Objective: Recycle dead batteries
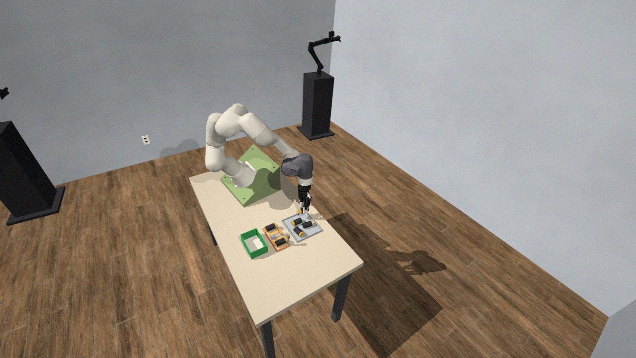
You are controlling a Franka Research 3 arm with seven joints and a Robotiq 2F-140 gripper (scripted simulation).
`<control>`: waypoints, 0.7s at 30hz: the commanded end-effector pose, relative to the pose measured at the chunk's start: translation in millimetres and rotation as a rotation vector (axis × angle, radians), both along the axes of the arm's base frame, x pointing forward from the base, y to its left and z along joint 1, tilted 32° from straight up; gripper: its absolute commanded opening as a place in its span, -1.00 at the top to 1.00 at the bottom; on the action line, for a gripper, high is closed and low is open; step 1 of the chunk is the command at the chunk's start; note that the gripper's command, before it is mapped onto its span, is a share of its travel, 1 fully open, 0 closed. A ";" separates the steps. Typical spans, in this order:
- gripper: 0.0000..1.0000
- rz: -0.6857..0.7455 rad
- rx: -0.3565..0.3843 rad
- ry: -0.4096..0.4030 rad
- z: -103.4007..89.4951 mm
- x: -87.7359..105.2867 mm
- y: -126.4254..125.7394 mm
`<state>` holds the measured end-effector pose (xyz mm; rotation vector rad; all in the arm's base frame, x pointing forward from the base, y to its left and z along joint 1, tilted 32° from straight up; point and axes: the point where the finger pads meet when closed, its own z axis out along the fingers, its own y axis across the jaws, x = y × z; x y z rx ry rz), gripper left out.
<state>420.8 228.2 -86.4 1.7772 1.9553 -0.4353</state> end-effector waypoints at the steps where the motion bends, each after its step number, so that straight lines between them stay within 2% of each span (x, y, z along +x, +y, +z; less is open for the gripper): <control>1: 0.68 0.007 0.002 0.002 0.7 0.2 0.9; 14: 0.68 0.007 0.002 0.002 -1.0 0.5 -0.1; 21: 0.68 0.007 0.002 0.002 -25.0 4.0 -14.8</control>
